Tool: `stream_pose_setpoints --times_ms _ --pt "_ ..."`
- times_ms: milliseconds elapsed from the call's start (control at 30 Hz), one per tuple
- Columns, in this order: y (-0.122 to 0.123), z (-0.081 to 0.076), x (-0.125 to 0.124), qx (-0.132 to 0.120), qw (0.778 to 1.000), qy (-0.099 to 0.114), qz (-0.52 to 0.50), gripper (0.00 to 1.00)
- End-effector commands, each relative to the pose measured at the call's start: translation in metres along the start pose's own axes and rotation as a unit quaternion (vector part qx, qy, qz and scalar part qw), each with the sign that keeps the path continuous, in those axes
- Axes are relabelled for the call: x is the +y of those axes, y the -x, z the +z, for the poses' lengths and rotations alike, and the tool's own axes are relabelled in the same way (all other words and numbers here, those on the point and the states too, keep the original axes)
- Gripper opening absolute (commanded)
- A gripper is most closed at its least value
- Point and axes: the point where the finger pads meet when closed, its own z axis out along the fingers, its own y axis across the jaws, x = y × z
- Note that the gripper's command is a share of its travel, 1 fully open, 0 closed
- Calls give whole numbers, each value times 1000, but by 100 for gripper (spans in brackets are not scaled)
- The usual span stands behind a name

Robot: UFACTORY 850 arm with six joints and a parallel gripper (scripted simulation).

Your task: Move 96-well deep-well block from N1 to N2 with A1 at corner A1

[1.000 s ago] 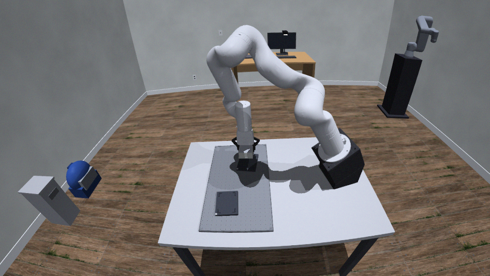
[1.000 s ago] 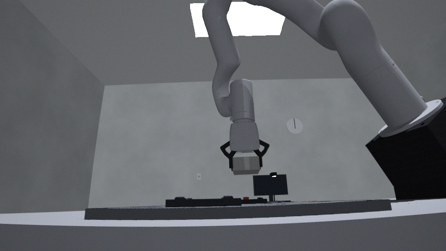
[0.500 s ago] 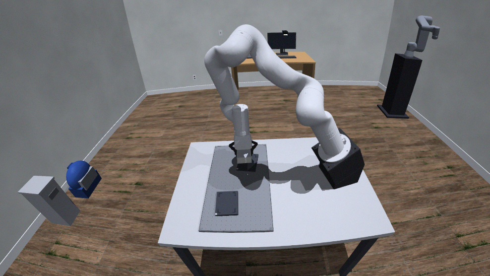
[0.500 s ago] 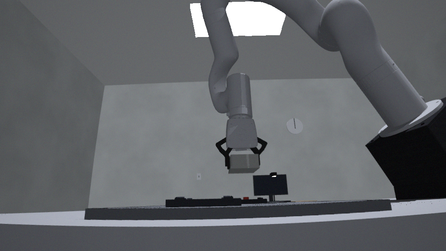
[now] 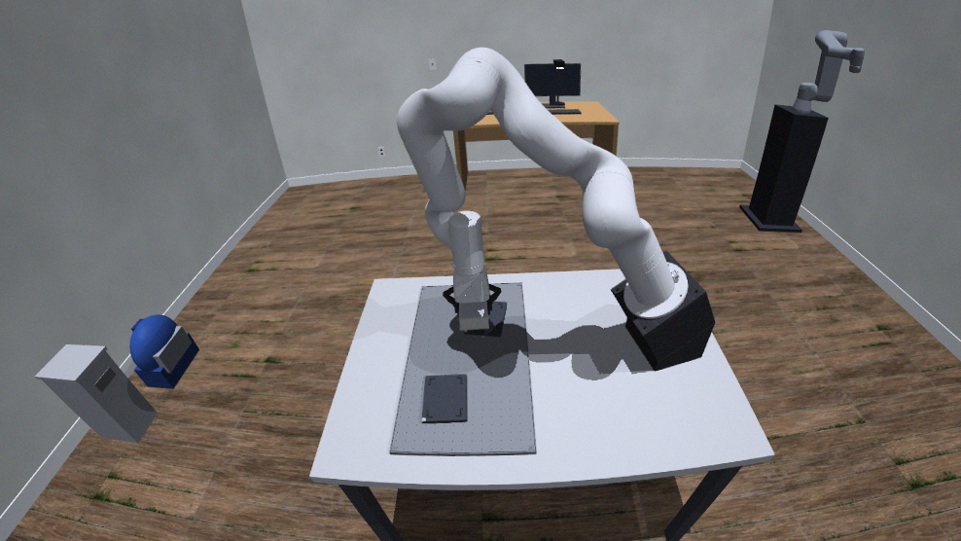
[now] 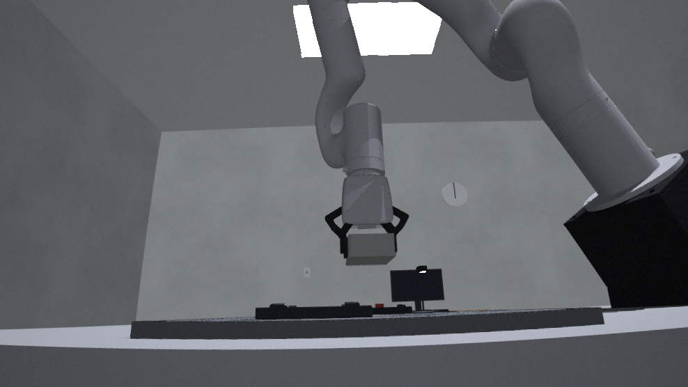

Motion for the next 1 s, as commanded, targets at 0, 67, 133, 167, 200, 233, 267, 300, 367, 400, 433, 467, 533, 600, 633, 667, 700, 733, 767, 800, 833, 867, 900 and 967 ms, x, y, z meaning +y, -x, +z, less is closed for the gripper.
stream_pose_setpoints --times_ms 0,67,133,167,200,233,267,300,367,400,433,467,533,600,633,667,700,733,767,800,833,867,900,967 --pt "14 0 -6 1 1000 -1 0 0" --pt "20 0 -9 1 1000 -1 0 0" --pt "26 0 -11 1 1000 -1 0 0" --pt "29 0 -12 1 1000 -1 0 0" --pt "32 0 -13 1 1000 -1 0 0" --pt "32 0 -13 1 1000 -1 0 0" --pt "32 0 -13 1 1000 -1 0 0" --pt "35 0 -15 1 1000 -1 0 0" --pt "42 0 -17 1 1000 -1 0 0" --pt "45 0 -18 1 1000 -1 0 0" --pt "48 0 -19 1 1000 -1 0 0" --pt "51 0 -21 1 1000 -1 0 0" --pt "57 0 -23 1 1000 -1 0 0" --pt "64 0 -25 1 1000 -1 0 0" --pt "67 0 -27 1 1000 -1 0 0" --pt "70 0 -28 1 1000 -1 0 0" --pt "73 0 -29 1 1000 -1 0 0" --pt "76 0 -30 1 1000 -1 0 0" --pt "79 0 -31 1 1000 -1 0 0" --pt "79 0 -31 1 1000 -1 0 0" --pt "79 0 -31 1 1000 -1 0 0" --pt "82 0 -33 1 1000 -1 0 0" --pt "85 0 -34 1 1000 -1 0 0" --pt "92 0 -36 1 1000 -1 0 0"
